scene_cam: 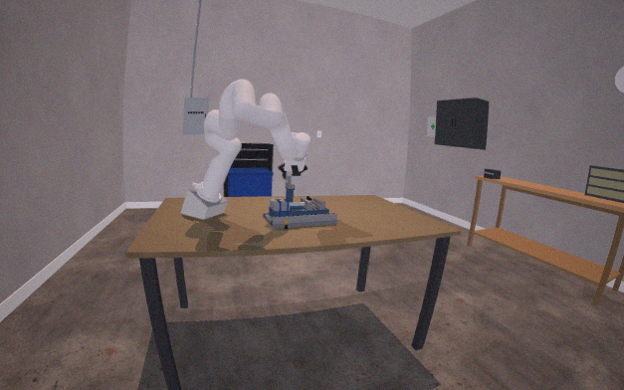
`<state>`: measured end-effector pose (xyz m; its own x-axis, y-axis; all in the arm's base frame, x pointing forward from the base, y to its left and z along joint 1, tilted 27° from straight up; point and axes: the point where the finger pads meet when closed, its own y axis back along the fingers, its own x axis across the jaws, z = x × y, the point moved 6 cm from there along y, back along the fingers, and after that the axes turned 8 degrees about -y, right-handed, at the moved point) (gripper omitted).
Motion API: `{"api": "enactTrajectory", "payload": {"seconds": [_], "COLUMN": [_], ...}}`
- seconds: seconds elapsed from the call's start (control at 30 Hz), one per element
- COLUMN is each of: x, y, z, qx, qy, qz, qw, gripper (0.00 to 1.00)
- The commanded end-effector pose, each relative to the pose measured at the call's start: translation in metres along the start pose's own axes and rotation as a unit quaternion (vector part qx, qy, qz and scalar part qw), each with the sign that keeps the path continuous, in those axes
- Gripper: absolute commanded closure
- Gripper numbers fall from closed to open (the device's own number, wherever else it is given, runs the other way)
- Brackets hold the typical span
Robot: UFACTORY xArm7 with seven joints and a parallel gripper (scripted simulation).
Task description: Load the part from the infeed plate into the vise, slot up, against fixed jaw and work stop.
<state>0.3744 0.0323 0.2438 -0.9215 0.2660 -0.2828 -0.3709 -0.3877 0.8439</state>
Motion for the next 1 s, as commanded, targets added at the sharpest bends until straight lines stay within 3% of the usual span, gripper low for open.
{"api": "enactTrajectory", "payload": {"seconds": [0.0,0.97], "x": [-0.0012,-0.0025], "y": [-0.0022,-0.0112], "z": [-0.0016,-0.0104], "qx": [-0.001,-0.001], "qy": [0.001,0.001], "qz": [-0.001,-0.001], "qw": [1.0,1.0], "gripper": [1.0,1.0]}}
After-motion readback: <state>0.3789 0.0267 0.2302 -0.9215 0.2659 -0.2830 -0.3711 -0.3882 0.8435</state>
